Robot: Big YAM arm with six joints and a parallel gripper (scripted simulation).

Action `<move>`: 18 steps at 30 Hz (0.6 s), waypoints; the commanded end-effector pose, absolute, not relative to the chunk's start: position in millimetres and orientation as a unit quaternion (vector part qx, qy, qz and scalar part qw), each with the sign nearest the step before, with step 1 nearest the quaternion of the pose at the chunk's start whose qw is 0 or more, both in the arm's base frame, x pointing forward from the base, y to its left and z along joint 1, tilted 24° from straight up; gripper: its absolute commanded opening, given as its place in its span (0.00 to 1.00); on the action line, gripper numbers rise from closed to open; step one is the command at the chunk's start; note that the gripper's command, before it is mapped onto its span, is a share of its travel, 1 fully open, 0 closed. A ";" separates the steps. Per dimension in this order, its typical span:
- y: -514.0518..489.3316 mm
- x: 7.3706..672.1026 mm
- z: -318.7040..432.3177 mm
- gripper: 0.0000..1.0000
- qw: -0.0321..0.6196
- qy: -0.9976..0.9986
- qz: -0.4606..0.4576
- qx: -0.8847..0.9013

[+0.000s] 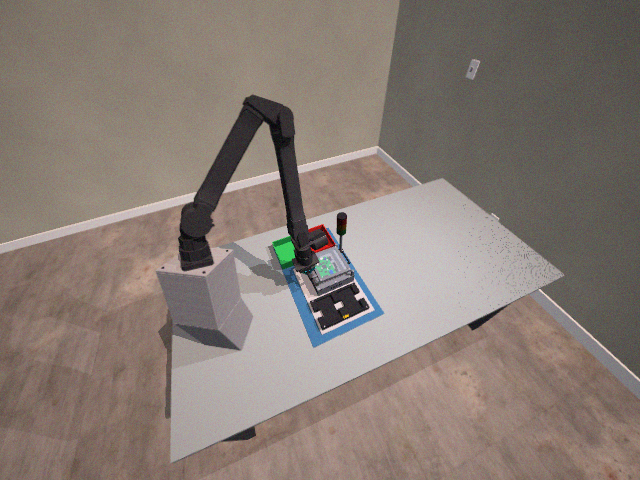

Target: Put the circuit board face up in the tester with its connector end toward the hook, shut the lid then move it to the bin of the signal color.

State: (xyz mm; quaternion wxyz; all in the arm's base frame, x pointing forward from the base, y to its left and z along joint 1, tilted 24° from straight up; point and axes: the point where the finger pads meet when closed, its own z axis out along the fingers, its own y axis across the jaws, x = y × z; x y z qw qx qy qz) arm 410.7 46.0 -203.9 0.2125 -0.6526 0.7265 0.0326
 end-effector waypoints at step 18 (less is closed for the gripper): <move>54.4 414.8 -219.6 0.00 0.210 0.725 0.035 -0.655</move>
